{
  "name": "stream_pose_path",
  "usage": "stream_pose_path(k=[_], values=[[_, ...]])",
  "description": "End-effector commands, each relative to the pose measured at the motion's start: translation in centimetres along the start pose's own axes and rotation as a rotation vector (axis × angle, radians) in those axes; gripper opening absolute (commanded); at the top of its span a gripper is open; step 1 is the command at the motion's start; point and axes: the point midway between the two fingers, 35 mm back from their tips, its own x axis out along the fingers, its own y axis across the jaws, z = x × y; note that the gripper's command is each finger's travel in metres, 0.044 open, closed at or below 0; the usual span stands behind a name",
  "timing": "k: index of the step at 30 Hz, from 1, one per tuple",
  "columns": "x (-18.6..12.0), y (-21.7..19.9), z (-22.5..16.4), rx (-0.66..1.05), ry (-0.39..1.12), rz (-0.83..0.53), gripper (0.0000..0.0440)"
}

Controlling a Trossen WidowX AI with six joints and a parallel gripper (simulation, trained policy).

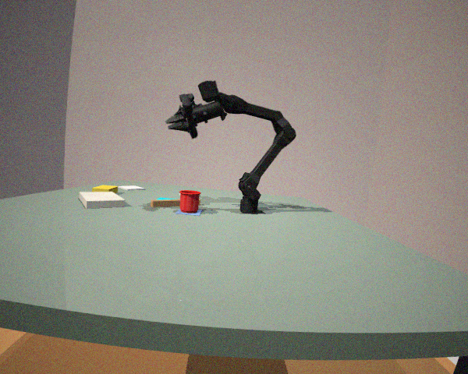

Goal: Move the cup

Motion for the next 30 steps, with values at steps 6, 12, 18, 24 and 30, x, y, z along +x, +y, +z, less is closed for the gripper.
stream_pose_path(k=[6, 12, 18, 24, 30], values=[[0.4, 1.0, -0.9, 0.135, 0.120, -0.028, 0.0140], [0.5, 1.5, -1.7, 0.222, 0.194, -0.061, 0.0140], [0.6, 2.0, -2.5, 0.305, 0.267, -0.103, 0.0140], [0.7, 2.3, -3.5, 0.380, 0.335, -0.155, 0.0139], [0.8, 2.5, -4.5, 0.443, 0.400, -0.216, 0.0135]])
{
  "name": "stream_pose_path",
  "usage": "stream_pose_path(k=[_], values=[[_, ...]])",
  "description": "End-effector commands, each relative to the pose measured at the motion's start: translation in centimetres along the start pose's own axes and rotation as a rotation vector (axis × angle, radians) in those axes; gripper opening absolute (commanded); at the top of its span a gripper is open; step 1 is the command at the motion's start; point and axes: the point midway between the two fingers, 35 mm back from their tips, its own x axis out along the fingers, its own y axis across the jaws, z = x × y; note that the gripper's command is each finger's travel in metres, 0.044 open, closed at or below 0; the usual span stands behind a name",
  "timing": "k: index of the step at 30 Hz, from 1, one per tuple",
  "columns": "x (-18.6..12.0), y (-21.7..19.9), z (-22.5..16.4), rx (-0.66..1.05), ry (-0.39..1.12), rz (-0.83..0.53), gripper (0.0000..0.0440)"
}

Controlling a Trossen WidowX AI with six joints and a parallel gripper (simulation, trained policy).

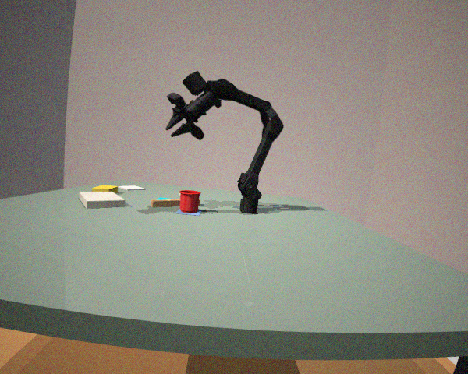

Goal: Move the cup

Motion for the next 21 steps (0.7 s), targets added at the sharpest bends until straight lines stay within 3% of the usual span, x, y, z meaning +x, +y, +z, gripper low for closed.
stream_pose_path(k=[1, 10, 21], values=[[0.4, 0.0, -0.6, 0.048, 0.044, -0.043, 0.0134], [1.3, -0.9, -2.0, 0.122, 0.116, -0.160, 0.0119], [2.4, -3.2, -3.4, 0.180, 0.179, -0.326, 0.0139]])
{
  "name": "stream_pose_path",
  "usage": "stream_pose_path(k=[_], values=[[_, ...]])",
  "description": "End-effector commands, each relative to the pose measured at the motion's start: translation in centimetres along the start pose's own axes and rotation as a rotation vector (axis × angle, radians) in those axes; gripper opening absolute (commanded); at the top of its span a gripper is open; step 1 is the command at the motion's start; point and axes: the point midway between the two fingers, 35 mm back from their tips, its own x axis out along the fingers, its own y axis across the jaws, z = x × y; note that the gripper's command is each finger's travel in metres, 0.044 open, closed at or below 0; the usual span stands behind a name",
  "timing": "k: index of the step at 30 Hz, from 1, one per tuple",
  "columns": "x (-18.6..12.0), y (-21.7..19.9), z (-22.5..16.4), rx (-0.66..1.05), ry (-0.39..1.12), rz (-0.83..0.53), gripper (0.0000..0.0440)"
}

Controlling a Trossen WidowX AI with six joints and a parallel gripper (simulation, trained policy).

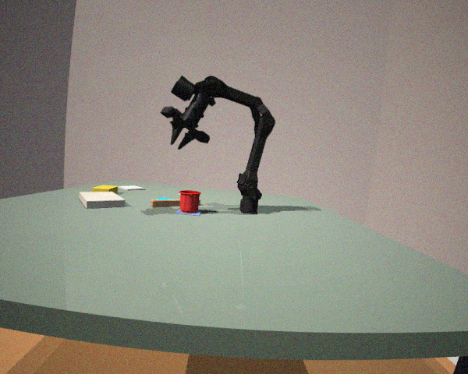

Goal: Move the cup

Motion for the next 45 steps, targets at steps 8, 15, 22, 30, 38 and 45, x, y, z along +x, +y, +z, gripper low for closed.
stream_pose_path(k=[8, 15, 22, 30, 38, 45], values=[[1.7, -2.3, -0.6, 0.056, 0.045, -0.174, 0.0131], [2.4, -3.8, -0.9, 0.087, 0.065, -0.275, 0.0130], [3.1, -5.1, -1.2, 0.119, 0.077, -0.360, 0.0128], [3.9, -6.3, -1.4, 0.154, 0.076, -0.423, 0.0133], [5.0, -7.4, -1.7, 0.181, 0.072, -0.476, 0.0142], [6.1, -8.2, -2.1, 0.196, 0.070, -0.518, 0.0151]])
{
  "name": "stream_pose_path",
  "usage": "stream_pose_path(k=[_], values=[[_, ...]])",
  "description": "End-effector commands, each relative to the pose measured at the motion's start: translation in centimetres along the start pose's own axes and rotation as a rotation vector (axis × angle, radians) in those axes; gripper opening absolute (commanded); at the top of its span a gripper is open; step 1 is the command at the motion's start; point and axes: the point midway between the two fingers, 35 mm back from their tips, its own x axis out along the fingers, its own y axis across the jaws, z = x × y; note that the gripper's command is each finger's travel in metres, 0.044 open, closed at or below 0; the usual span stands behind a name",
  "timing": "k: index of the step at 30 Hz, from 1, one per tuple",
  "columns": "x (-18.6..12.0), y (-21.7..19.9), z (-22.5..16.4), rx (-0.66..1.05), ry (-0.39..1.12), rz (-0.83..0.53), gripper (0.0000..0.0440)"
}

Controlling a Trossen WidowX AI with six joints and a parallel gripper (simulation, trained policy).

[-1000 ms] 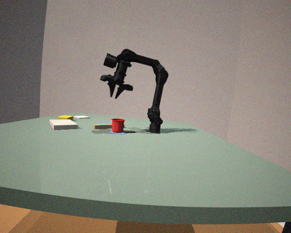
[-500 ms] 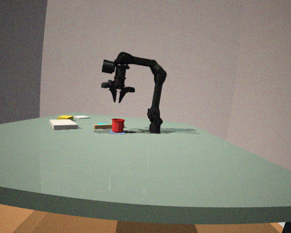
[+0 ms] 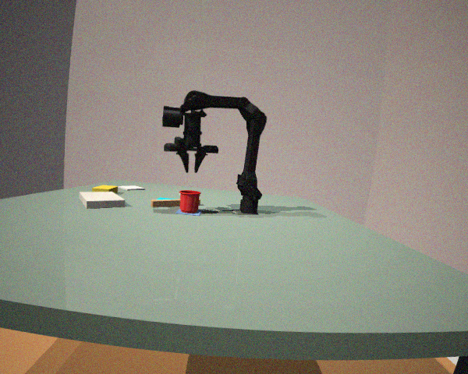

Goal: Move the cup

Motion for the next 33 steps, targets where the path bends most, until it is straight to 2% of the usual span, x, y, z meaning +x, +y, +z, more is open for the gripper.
stream_pose_path(k=[1, 20, 33], values=[[1.0, -0.1, 0.0, 0.012, -0.004, -0.032, 0.0153], [4.9, -0.7, -0.7, 0.015, -0.015, -0.117, 0.0182], [7.8, -1.0, -1.2, -0.026, -0.023, -0.148, 0.0186]])
